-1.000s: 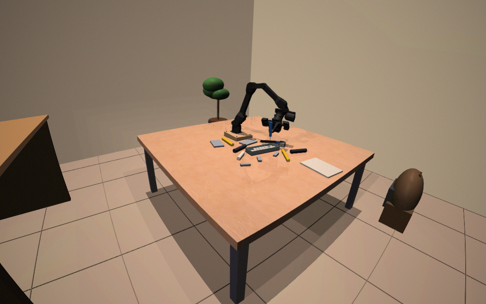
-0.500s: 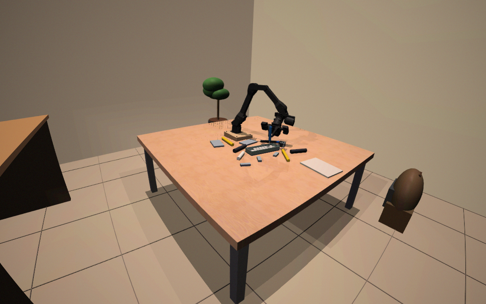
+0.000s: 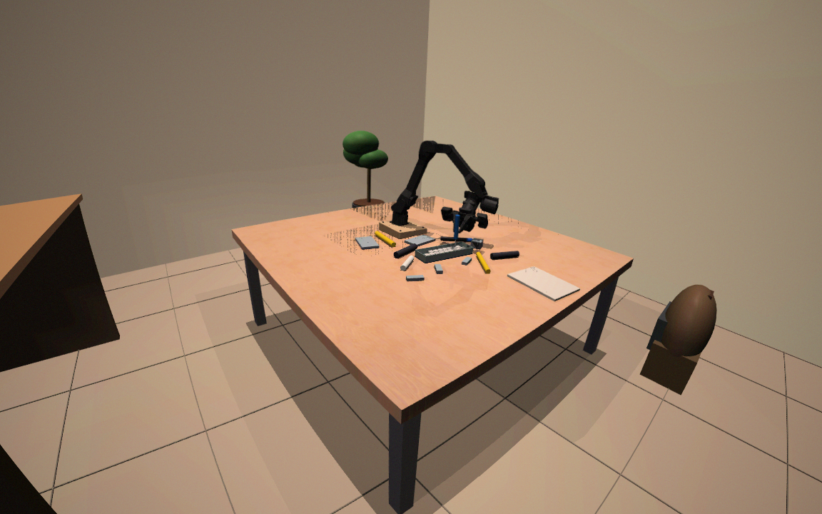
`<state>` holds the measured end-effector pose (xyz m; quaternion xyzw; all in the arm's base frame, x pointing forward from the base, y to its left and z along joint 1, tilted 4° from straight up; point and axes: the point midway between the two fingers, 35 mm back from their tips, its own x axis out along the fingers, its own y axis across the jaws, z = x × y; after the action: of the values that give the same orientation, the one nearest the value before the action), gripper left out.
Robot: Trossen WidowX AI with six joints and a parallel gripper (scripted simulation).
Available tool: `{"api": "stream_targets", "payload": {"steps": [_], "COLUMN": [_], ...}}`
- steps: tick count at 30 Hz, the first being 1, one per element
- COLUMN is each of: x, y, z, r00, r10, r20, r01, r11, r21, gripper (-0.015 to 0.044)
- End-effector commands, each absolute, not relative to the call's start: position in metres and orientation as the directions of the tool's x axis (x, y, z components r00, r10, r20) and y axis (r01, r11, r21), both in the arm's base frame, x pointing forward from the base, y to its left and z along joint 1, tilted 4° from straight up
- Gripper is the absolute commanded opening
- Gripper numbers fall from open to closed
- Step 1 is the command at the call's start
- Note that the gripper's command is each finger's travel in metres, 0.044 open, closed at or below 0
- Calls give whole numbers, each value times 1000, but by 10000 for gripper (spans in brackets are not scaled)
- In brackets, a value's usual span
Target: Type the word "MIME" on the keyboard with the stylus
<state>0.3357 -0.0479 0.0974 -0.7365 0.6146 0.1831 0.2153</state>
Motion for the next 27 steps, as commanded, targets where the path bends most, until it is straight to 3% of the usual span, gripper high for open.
{"api": "stream_targets", "payload": {"steps": [1,27], "x": [335,335], "y": [-48,-48], "z": [96,86], "r00": [176,176], "r10": [-829,-829], "r20": [-531,-531], "r01": [-984,-984], "r11": [-154,-154], "r21": [-87,-87], "gripper": [81,81]}}
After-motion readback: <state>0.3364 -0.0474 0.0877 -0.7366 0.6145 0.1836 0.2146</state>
